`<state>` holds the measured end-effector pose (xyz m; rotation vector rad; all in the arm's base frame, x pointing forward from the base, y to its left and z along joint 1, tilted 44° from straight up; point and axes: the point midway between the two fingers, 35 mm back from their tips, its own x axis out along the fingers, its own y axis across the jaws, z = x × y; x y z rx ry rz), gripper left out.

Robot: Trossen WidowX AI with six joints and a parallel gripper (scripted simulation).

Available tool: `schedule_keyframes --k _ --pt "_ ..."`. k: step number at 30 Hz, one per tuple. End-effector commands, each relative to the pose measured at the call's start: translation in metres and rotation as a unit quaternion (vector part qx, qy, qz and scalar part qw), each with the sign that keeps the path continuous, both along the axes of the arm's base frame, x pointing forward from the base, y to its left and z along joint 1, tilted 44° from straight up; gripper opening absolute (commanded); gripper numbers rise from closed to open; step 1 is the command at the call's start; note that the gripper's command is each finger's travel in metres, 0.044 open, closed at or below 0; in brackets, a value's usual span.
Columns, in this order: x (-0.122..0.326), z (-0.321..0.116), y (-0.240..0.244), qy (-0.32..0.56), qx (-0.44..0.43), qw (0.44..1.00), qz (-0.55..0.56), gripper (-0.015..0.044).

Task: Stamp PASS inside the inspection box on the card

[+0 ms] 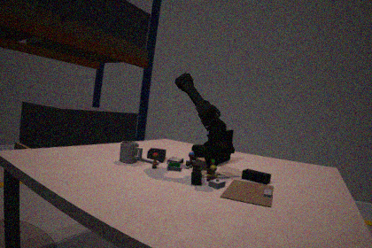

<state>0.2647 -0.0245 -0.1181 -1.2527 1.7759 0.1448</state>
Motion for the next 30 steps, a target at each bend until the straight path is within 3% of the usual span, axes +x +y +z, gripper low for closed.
schedule_keyframes --k 1,30 --pt "0.0002 -0.0002 -0.0015 0.0 -0.003 1.0 0.0 0.0" --pt "0.001 0.0076 0.0063 -0.001 -0.003 1.0 0.0 0.0"
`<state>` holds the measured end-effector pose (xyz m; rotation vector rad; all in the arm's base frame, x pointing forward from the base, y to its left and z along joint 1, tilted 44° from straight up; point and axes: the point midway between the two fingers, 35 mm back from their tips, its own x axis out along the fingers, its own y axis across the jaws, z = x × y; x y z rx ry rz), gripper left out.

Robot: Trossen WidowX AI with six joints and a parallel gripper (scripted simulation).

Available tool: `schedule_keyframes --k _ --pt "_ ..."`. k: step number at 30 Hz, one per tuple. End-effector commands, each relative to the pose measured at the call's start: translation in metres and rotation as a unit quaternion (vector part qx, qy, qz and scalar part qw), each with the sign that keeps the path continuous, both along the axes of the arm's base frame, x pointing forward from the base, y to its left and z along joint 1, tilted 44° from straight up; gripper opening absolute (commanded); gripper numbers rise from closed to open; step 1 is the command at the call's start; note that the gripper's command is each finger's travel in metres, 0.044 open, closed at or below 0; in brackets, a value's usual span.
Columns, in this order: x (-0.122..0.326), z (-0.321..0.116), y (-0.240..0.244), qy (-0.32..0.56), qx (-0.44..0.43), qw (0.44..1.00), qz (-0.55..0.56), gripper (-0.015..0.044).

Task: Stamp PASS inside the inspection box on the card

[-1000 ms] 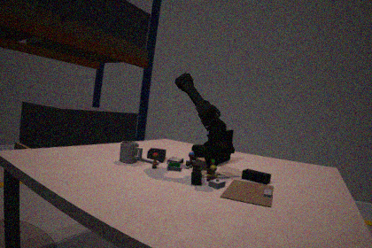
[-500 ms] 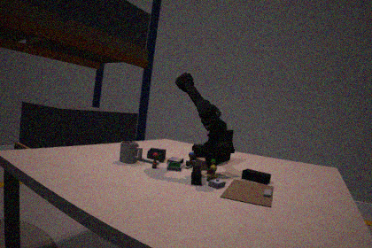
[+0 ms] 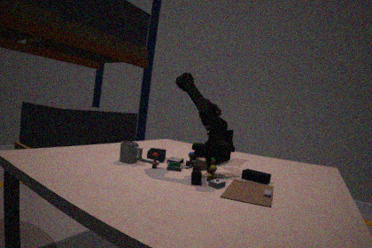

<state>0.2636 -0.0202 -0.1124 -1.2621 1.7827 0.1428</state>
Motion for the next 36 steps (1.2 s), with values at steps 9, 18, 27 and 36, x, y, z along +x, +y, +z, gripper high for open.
schedule_keyframes --k 9,18,27,36 --pt "0.004 0.011 0.012 -0.004 0.003 1.0 -0.001 0.0" --pt "0.005 0.022 0.022 -0.004 0.004 1.0 -0.001 0.0" --pt "0.006 0.032 0.032 -0.004 0.004 1.0 -0.001 0.0" --pt "0.006 0.043 0.042 -0.004 0.004 1.0 -0.001 0.0"
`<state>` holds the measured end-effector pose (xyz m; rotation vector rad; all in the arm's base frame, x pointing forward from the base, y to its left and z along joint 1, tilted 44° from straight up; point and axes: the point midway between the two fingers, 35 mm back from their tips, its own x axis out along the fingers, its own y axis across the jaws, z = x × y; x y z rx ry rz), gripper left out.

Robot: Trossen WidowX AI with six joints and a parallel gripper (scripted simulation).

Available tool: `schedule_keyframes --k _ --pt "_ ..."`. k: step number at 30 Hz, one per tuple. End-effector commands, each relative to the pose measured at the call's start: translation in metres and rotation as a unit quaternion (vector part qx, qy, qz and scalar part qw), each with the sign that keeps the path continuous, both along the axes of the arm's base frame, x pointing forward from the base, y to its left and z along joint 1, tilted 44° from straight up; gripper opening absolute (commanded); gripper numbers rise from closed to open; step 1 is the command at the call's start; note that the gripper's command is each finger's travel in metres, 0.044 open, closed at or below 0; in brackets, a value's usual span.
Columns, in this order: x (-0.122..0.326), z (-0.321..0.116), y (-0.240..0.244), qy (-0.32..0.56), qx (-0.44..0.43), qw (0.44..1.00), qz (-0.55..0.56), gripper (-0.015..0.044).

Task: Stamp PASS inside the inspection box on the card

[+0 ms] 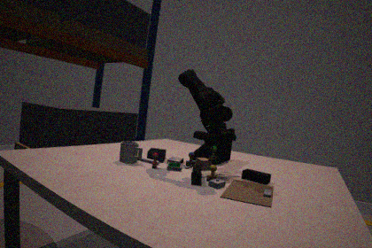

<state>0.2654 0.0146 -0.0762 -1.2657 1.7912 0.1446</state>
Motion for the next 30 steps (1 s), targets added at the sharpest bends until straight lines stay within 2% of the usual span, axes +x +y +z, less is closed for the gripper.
schedule_keyframes --k 1,9,30 --pt "0.004 0.008 0.008 -0.008 0.006 1.0 -0.001 0.0" --pt "0.007 0.01 0.008 -0.008 0.006 1.0 -0.001 0.0" --pt "0.105 0.063 -0.053 -0.013 0.004 1.0 -0.002 0.0"
